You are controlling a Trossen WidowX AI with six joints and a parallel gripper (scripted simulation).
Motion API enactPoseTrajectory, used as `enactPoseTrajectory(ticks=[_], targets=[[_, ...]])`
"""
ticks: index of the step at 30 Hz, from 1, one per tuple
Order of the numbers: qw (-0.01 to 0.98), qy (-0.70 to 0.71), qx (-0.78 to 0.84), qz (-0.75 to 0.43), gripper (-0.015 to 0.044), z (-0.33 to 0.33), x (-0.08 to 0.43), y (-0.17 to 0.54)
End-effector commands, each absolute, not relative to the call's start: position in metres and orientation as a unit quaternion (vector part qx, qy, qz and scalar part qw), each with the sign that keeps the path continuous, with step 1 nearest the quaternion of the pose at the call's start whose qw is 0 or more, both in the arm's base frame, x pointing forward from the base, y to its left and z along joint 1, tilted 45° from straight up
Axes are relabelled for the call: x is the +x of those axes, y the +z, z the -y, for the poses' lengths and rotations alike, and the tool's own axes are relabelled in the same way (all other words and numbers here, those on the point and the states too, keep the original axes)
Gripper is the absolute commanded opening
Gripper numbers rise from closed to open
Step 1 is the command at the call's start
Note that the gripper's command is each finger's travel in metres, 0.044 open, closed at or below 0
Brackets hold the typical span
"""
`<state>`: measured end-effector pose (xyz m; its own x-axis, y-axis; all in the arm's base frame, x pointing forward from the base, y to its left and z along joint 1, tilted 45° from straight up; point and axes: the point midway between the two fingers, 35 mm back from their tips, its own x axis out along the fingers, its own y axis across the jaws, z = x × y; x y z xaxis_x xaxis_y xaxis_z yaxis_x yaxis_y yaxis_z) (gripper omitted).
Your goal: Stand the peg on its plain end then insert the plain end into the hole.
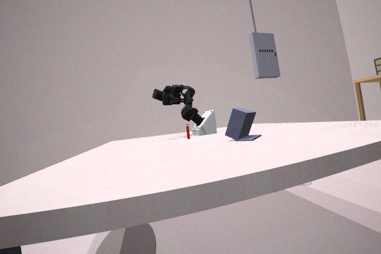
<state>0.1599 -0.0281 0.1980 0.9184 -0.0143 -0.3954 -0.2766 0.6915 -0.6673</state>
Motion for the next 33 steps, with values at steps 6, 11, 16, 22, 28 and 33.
enactPoseTrajectory(ticks=[6,11,16,22,28,33], targets=[[0.911,0.058,-0.369,-0.176,0.0440,0.017,0.153,0.209],[0.921,0.065,-0.308,-0.230,0.0440,0.022,0.155,0.198],[0.920,0.069,-0.252,-0.293,0.0440,0.027,0.155,0.185],[0.905,0.065,-0.195,-0.373,0.0440,0.032,0.154,0.170],[0.875,0.051,-0.151,-0.458,0.0440,0.038,0.150,0.155],[0.839,0.033,-0.130,-0.526,0.0440,0.042,0.147,0.145]])
